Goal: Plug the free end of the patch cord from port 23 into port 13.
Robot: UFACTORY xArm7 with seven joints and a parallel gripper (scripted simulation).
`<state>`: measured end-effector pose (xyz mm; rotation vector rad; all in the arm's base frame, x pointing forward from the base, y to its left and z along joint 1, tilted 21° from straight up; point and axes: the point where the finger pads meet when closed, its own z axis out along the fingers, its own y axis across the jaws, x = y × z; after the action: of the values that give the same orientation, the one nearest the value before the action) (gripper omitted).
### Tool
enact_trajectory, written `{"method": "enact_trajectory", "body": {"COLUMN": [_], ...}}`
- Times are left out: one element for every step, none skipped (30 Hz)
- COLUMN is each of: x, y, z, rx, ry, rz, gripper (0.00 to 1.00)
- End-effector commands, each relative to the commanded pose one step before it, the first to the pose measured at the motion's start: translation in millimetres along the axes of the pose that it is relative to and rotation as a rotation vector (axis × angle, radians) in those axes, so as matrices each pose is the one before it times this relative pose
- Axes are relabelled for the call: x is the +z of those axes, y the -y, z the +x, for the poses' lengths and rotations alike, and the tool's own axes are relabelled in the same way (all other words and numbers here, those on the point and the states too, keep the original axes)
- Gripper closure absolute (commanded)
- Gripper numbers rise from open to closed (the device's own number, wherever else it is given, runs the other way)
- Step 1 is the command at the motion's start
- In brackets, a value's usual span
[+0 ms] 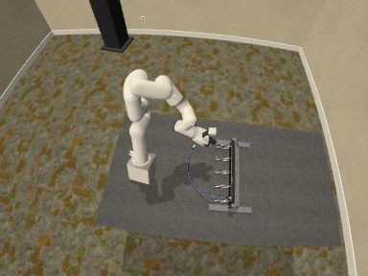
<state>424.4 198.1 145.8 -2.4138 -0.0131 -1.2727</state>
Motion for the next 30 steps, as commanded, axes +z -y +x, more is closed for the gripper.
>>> {"method": "enact_trajectory", "body": {"x": [31.49,8.33,8.63,8.80,6.29,6.51,0.00,0.00,8.51,8.11,7.55,6.85,6.02,5.10,4.13,3.14,2.21,1.37,0.68,0.23,0.03,0.00,0.00,0.00,0.00,0.00,0.00,0.00,0.05,0.04], "y": [0.44,0.11,0.10,0.10,0.10,0.08,0.00,0.00,0.10,0.09,0.08,0.07,0.06,0.06,0.04,0.04,0.03,0.01,0.00,0.00,0.00,0.00,0.00,0.00,0.00,0.00,0.00,0.00,-0.01,-0.01], "z": [1.33,-0.08,-0.09,-0.09,-0.04,-0.06,0.00,0.00,-0.09,-0.09,-0.08,-0.08,-0.07,-0.06,-0.05,-0.03,-0.02,-0.02,-0.01,0.00,0.00,0.00,0.00,0.00,0.00,0.00,0.00,0.00,-0.01,-0.01], "rx": [0.00033,0.00000,0.00000,0.00000,0.00001,0.00001,0.00000,0.00000,0.00000,0.00000,0.00000,0.00000,-0.00001,0.00000,0.00000,0.00000,0.00000,0.00000,0.00000,0.00000,0.00000,0.00000,0.00000,0.00000,0.00000,0.00000,0.00000,0.00000,0.00002,0.00001], "ry": [-0.00317,0.00001,0.00000,0.00000,0.00001,0.00000,0.00000,0.00000,0.00000,0.00000,0.00000,0.00000,0.00000,0.00000,0.00000,0.00000,0.00000,0.00000,0.00000,0.00000,0.00000,0.00000,0.00000,0.00000,0.00000,0.00000,0.00000,0.00000,0.00002,0.00002], "rz": [-0.00090,0.00002,0.00000,-0.00001,0.00006,0.00000,0.00000,0.00000,0.00000,-0.00001,-0.00001,-0.00002,-0.00001,0.00000,-0.00001,0.00000,0.00000,-0.00001,-0.00001,0.00000,0.00000,0.00000,0.00000,0.00000,0.00000,0.00000,0.00000,0.00000,-0.00001,-0.00001], "gripper": [1.00,1.00,1.00,1.00,1.00,1.00,1.00,1.00,1.00,1.00,1.00,1.00,1.00,1.00,1.00,1.00,1.00,1.00,1.00,1.00,1.00,1.00,1.00,1.00,1.00,1.00,1.00,1.00,1.00,1.00]}}
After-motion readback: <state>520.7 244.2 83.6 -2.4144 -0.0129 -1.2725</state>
